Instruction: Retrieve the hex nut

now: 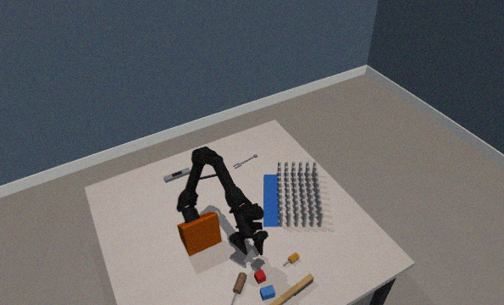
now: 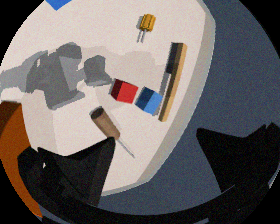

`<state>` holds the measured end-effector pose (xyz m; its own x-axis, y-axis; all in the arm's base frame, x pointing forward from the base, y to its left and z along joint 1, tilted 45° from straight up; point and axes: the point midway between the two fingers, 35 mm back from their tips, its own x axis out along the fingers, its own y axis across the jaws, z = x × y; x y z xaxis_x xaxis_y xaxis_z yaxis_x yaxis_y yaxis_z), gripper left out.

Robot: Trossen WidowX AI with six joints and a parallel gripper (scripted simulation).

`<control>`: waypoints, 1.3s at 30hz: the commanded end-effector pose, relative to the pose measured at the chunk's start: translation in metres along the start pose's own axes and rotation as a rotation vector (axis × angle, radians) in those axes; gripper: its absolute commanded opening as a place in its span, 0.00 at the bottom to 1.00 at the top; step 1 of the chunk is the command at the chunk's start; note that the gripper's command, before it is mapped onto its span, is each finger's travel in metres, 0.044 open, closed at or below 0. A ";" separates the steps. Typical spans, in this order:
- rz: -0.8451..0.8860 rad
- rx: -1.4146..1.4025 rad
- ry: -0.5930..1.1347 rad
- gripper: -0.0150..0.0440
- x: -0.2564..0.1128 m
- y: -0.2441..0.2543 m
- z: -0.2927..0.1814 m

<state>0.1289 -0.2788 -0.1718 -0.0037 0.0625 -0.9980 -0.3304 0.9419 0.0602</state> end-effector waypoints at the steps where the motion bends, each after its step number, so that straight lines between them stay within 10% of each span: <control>1: 0.207 -0.246 -0.021 1.00 0.027 0.024 -0.062; 39: 0.216 -0.284 0.053 0.91 0.075 0.066 -0.052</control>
<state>0.0590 -0.2289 -0.2438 -0.1393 0.2351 -0.9619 -0.5699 0.7754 0.2721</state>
